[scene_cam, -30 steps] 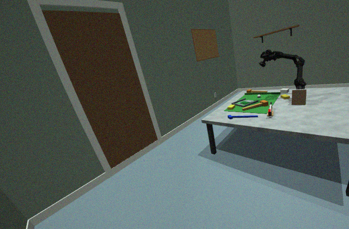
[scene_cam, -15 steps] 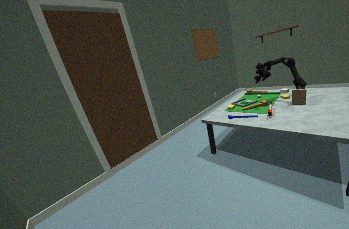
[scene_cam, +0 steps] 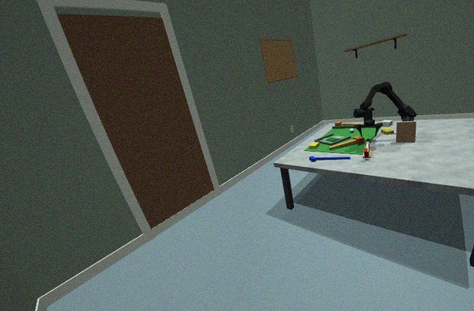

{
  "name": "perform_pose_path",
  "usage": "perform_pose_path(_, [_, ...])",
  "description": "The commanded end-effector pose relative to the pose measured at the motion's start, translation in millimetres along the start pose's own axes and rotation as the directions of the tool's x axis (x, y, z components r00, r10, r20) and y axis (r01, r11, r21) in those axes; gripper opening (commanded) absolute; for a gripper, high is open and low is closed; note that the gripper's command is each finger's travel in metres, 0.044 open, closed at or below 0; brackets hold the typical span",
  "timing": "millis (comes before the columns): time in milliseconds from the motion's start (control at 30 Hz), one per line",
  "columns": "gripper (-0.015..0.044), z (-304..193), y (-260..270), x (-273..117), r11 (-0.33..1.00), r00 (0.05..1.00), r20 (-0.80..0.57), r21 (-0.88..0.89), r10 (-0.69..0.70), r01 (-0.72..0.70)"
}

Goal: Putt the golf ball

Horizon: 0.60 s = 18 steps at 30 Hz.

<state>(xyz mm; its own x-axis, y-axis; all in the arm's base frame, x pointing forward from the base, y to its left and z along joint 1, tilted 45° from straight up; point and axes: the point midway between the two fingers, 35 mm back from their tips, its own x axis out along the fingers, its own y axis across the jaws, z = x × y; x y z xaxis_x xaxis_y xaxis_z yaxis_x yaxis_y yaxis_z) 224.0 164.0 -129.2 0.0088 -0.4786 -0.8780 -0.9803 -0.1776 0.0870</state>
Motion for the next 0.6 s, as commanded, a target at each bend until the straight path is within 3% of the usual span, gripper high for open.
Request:
perform_pose_path(0, [0.044,-2,-2,0,1.0,1.0,-0.013,-0.024,-0.014,0.014])
perform_pose_path(567, [0.044,-14,-2,46,1.0,1.0,-0.015,-0.024,-0.015,0.014])
